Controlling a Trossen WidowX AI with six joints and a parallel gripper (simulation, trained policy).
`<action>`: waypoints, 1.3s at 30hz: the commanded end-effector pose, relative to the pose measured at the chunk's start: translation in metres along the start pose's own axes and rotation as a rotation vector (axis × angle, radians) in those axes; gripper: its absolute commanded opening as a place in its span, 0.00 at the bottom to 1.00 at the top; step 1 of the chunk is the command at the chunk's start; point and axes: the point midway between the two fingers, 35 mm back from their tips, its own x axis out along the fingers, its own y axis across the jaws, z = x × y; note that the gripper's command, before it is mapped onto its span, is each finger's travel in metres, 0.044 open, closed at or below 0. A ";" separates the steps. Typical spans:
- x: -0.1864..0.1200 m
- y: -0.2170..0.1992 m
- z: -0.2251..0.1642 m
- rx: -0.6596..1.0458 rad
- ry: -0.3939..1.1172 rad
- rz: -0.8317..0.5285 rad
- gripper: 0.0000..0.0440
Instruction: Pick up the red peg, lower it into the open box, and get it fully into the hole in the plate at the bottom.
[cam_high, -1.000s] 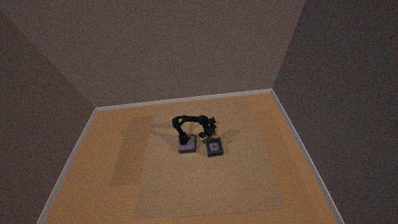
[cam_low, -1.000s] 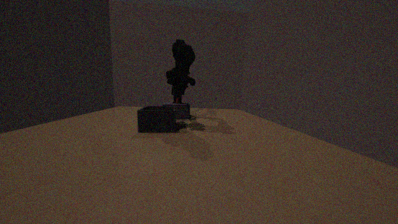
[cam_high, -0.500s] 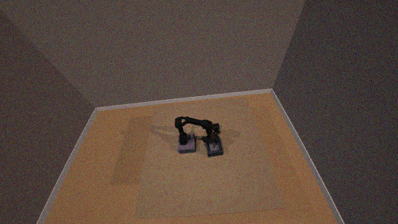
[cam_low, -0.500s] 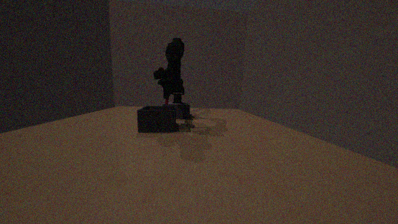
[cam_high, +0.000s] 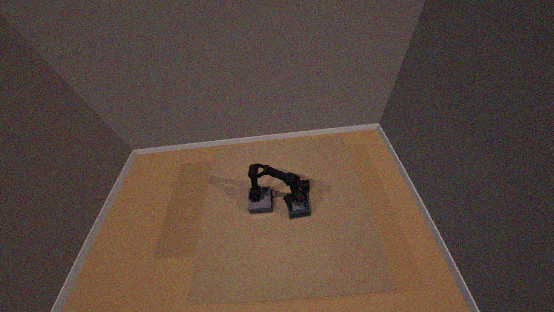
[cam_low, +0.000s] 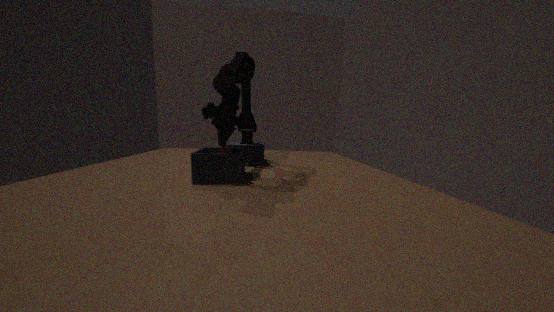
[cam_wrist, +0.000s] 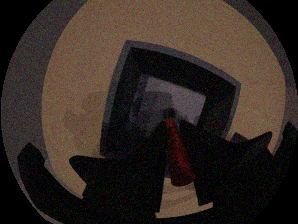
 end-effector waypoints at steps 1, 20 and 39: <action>0.014 -0.001 0.001 -0.004 0.021 -0.011 0.04; 0.042 0.014 0.036 -0.061 0.009 -0.036 0.91; 0.034 0.029 0.094 -0.017 -0.124 0.026 1.00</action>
